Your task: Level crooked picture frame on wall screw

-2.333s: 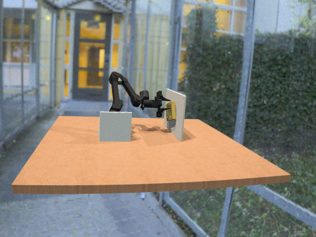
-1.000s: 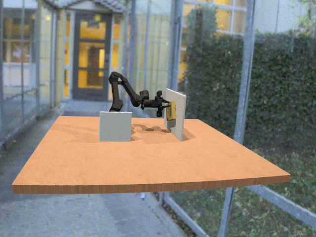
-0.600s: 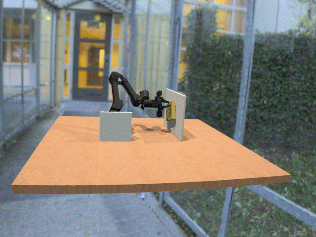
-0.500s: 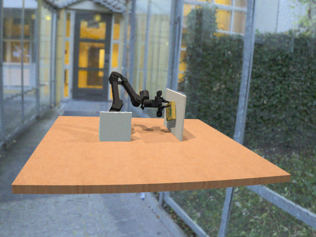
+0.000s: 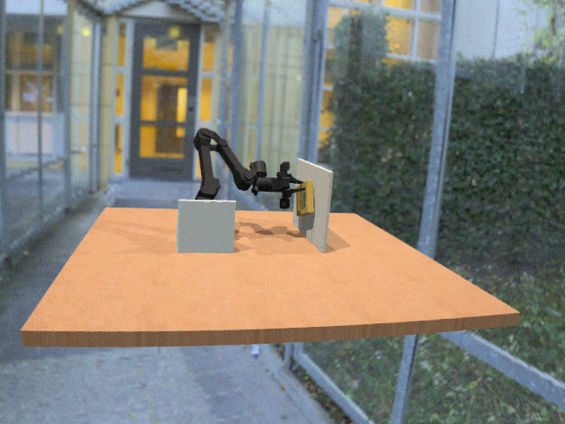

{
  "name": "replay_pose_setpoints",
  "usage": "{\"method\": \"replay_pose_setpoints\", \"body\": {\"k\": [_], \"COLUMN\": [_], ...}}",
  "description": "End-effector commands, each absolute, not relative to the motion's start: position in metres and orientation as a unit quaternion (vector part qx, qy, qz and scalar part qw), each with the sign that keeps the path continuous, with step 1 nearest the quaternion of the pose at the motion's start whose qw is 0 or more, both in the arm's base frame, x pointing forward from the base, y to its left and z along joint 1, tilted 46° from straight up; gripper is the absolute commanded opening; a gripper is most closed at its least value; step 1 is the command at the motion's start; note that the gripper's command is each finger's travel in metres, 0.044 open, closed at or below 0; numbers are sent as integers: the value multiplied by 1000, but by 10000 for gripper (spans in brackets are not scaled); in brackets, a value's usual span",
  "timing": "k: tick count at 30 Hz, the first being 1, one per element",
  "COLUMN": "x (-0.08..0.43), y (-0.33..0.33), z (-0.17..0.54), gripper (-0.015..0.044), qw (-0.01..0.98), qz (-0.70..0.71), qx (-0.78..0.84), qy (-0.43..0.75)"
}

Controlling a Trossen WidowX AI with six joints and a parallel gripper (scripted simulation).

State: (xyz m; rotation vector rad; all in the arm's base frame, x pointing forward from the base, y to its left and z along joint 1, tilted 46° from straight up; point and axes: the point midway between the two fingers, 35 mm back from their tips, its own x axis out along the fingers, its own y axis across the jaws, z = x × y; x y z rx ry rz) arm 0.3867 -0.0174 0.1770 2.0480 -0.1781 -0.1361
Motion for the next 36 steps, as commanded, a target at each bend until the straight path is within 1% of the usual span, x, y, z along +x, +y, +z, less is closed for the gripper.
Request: {"method": "replay_pose_setpoints", "body": {"k": [1, 36], "x": [387, 386], "y": [-19, -25], "z": [181, 191], "gripper": [0, 0], "qw": [516, 516], "qz": [-55, -55], "qx": [852, 851], "qy": [-77, -77]}}
